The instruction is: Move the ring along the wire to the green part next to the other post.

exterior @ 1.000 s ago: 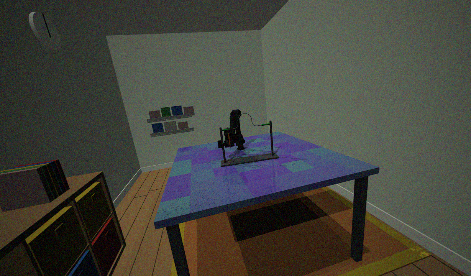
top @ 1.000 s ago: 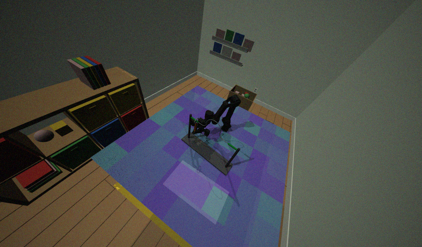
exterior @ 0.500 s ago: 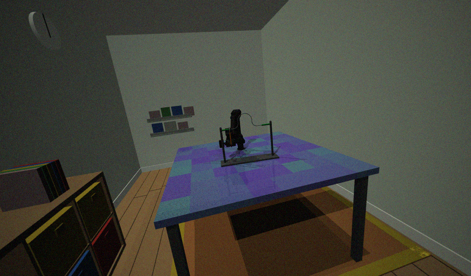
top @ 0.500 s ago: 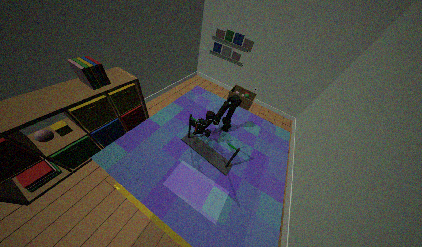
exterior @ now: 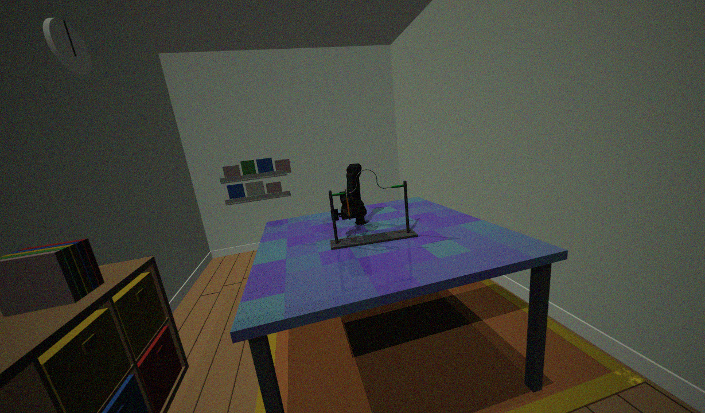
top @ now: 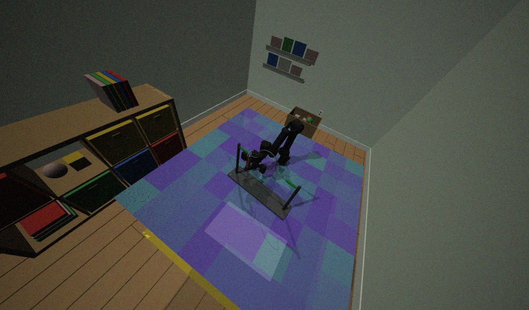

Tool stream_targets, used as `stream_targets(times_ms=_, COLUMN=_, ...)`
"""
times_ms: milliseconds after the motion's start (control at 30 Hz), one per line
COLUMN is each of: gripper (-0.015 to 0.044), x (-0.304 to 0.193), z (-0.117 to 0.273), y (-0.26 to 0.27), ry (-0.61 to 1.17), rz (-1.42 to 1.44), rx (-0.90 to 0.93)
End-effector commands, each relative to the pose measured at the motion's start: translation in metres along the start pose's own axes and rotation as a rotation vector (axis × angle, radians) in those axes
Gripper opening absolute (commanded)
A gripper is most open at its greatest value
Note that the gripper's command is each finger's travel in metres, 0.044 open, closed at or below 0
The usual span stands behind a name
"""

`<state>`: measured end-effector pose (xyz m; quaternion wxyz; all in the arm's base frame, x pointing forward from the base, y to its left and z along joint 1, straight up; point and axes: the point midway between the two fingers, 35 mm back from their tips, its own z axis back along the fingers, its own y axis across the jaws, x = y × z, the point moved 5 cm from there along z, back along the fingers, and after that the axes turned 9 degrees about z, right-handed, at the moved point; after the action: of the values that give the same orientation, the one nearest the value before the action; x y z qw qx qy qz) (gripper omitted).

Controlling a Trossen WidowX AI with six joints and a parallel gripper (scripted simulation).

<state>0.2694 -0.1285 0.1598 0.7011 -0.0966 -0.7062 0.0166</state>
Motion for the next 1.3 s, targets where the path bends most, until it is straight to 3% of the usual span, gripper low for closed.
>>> stream_targets(times_ms=0, gripper=-0.015, x=0.0, z=0.001, y=0.006, ry=0.005, rz=-0.018, rx=0.001)
stream_targets(times_ms=467, gripper=-0.015, x=0.005, z=0.001, y=0.031, ry=0.005, rz=-0.122, rx=0.002)
stream_targets(times_ms=1267, gripper=-0.015, x=0.04, z=0.004, y=0.094, ry=0.034, rz=-0.548, rx=0.019)
